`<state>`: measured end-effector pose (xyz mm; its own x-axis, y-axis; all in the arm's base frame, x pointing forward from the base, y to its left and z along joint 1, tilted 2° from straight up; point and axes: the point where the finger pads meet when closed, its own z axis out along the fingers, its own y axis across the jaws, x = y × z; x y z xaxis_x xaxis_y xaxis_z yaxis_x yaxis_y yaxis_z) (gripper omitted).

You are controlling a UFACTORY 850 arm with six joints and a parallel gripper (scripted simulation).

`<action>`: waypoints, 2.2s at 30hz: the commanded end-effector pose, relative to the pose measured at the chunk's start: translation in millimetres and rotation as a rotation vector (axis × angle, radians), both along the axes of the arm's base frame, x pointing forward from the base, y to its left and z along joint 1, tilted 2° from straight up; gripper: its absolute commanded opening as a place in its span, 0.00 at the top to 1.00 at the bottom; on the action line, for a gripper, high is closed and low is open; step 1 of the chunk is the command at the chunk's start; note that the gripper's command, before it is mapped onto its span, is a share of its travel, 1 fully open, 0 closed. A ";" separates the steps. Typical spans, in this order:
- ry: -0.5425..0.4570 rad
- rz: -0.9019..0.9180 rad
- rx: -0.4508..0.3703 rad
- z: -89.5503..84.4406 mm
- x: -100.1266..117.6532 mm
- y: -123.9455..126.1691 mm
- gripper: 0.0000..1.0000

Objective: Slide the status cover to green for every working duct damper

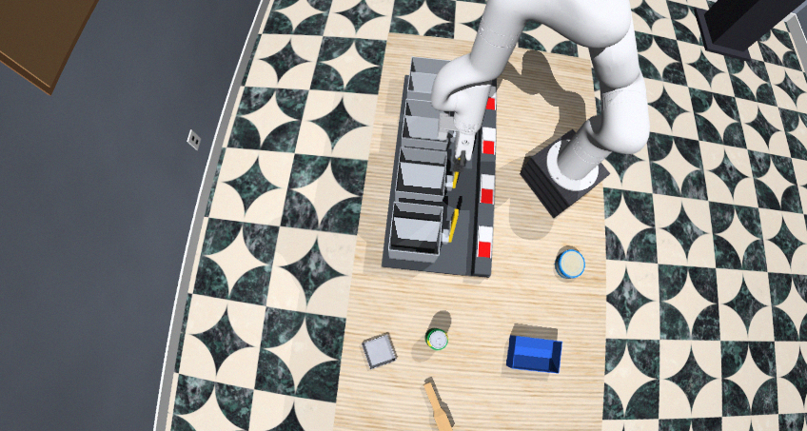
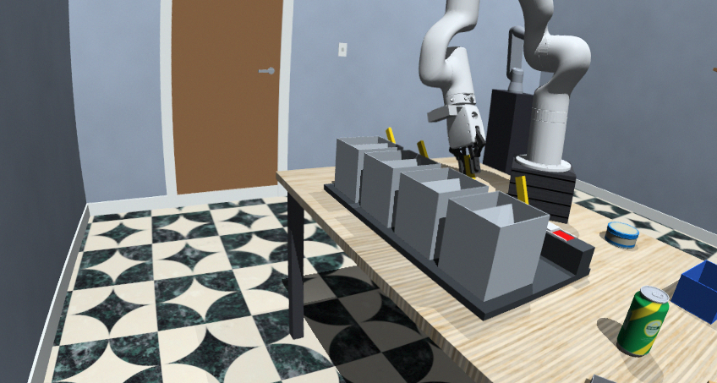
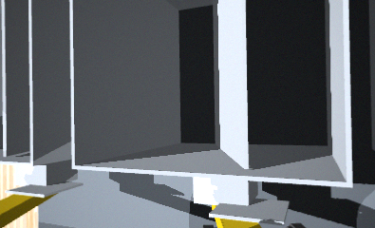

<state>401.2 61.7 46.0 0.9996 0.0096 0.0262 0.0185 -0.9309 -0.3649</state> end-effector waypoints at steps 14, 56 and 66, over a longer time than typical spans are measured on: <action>-0.001 0.000 0.000 0.4 0.6 0.0 0.81; -0.002 -0.003 -0.106 3.7 0.4 10.2 0.81; -0.003 -0.005 -0.192 5.6 0.3 18.5 0.81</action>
